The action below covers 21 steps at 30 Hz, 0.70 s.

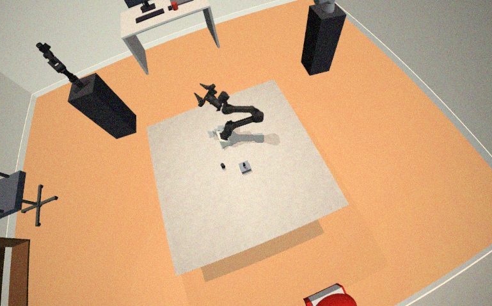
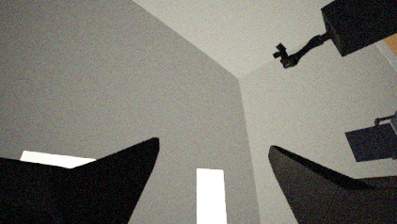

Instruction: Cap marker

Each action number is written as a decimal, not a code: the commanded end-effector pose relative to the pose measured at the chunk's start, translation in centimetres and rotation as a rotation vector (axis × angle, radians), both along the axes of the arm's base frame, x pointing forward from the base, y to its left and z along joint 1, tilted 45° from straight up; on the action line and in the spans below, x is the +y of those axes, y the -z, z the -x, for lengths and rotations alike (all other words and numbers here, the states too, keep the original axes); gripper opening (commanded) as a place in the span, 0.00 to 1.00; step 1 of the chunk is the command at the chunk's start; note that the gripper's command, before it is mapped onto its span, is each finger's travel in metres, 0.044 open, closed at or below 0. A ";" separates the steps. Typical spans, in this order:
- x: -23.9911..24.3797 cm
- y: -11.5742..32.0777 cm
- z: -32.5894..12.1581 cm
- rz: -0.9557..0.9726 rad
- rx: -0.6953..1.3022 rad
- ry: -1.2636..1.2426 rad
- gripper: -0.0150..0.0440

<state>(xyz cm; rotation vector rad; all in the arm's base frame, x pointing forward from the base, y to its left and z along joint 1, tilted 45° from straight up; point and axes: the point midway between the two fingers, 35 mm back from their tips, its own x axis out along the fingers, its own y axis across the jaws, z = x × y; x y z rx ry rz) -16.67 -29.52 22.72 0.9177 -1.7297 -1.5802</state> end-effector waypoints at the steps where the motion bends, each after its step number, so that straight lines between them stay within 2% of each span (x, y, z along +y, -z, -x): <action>1: -0.2 0.2 -0.2 -0.016 0.008 -0.008 0.89; 6: -4.3 4.5 -4.9 -0.394 0.233 -0.263 0.67; 11: -6.6 9.3 -11.4 -0.720 0.546 -0.614 0.67; 16: -6.7 13.1 -17.2 -0.904 0.860 -0.951 0.67; 21: -5.4 16.2 -22.2 -0.999 1.144 -1.288 0.67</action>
